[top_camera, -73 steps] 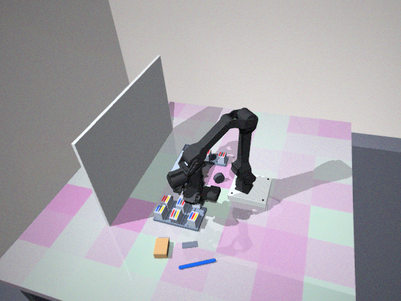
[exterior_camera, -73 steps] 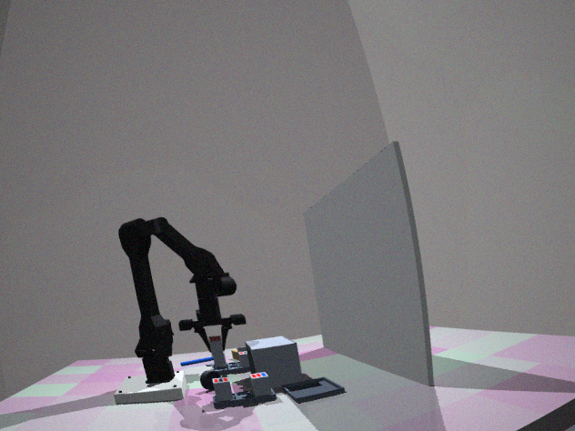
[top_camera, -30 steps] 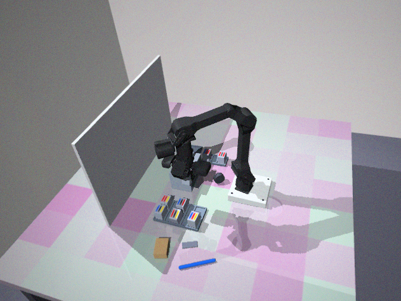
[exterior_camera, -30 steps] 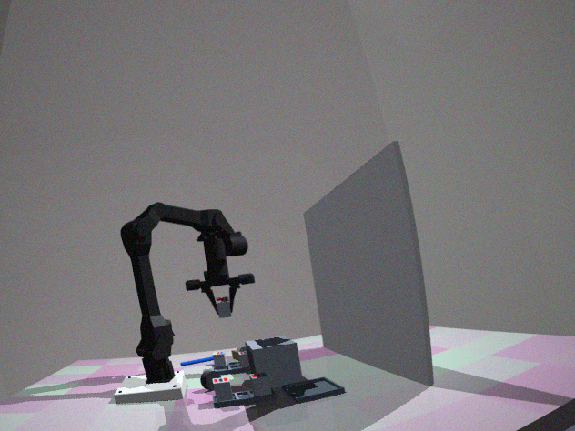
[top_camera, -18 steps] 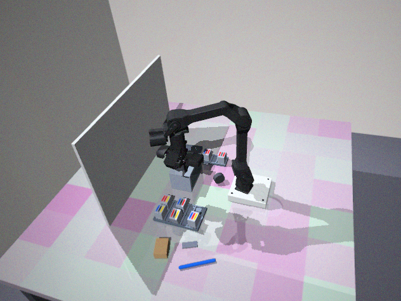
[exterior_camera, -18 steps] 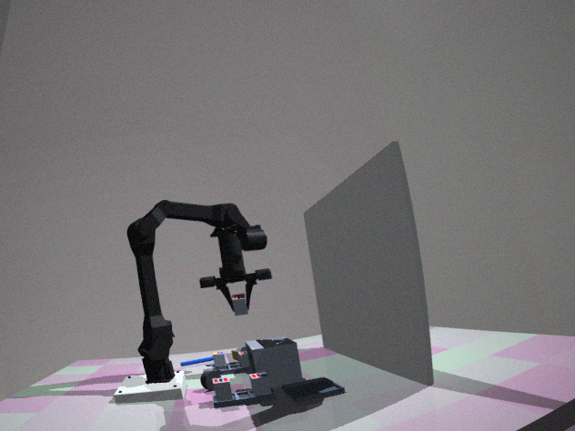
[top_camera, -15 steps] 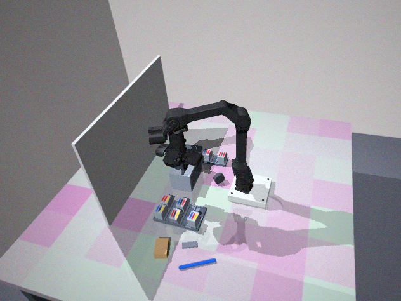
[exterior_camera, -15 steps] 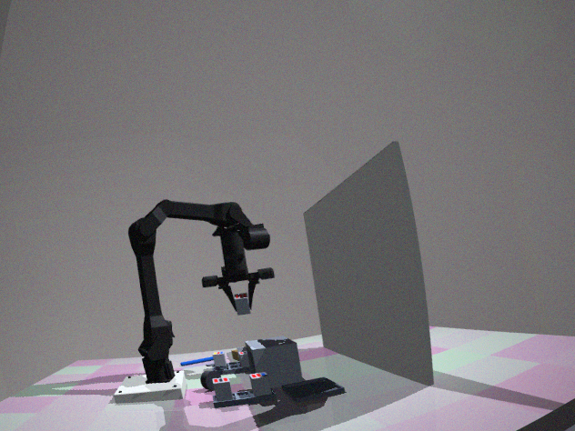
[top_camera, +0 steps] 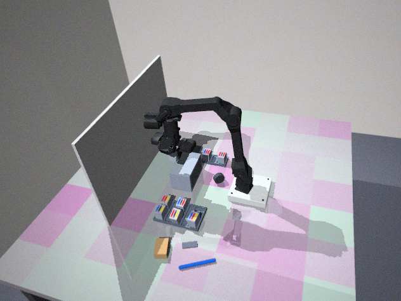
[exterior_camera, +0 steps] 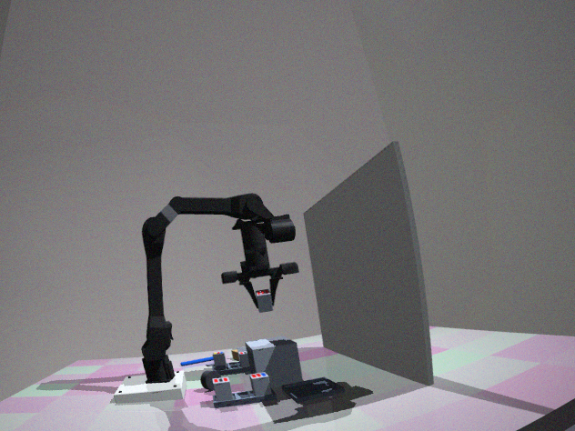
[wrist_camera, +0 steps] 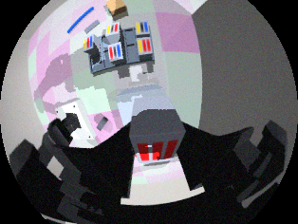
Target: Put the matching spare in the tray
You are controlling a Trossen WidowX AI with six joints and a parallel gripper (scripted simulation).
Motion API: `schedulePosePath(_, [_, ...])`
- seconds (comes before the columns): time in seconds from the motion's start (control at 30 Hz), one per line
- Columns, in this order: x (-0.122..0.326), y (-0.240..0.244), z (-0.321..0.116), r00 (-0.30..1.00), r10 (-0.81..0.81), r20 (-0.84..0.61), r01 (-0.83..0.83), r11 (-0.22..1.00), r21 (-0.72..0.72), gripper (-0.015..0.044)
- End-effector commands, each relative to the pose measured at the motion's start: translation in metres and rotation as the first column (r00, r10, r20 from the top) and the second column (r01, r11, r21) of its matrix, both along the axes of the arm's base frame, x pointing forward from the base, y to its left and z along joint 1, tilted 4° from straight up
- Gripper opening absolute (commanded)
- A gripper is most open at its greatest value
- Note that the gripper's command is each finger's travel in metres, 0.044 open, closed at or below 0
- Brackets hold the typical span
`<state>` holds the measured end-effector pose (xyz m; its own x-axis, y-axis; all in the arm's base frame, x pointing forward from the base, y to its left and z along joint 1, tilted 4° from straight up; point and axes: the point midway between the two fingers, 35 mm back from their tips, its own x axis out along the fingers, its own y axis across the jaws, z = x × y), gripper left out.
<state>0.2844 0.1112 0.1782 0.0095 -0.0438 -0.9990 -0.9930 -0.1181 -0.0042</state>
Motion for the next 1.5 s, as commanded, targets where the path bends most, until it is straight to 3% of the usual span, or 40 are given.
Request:
schedulePosePath(0.0, [0.013,-0.015,0.002,1.000,0.006,0.003,-0.006,1.000,-0.006,0.0000])
schedulePosePath(0.57, [0.063,-0.107,0.004,0.999,0.040,0.000,-0.040,0.999,-0.018,0.0000])
schedulePosePath(1.1, [0.080,-0.210,0.002,0.997,0.073,-0.010,-0.073,0.997,-0.030,0.0000])
schedulePosePath(1.47, [0.081,-0.215,-0.002,0.997,0.075,-0.011,-0.075,0.997,-0.031,0.0000])
